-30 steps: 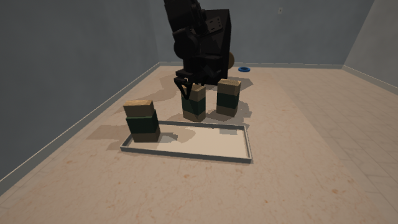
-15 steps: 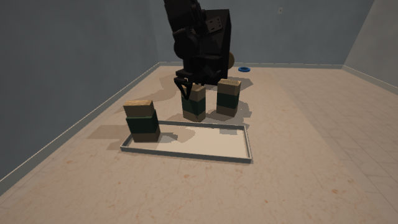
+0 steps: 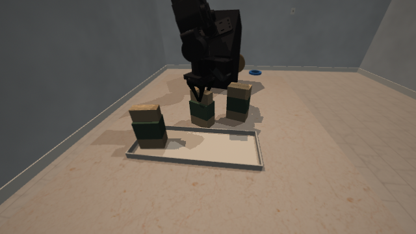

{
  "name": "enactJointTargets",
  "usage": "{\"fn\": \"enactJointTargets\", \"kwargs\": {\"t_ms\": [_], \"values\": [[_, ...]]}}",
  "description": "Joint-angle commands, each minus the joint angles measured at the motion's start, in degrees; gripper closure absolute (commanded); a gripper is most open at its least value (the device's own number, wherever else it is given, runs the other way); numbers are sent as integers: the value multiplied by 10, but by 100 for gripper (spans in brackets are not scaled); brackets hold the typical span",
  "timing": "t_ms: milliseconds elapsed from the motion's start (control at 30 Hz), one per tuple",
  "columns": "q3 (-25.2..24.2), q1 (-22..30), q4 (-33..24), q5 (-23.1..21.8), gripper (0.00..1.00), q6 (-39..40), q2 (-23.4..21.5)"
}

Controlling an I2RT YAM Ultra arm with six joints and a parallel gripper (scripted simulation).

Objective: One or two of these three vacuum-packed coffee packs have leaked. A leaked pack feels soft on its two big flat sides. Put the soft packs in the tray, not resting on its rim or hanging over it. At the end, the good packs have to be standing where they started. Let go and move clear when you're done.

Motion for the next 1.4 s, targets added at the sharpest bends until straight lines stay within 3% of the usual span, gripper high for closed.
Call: {"fn": "enactJointTargets", "kwargs": {"t_ms": [0, 1233, 1367], "values": [[-14, -3, 1, -7, 74, -1, -1], [-14, -3, 0, -6, 74, -1, -1], [-14, 4, -11, -6, 74, 2, -17]]}}
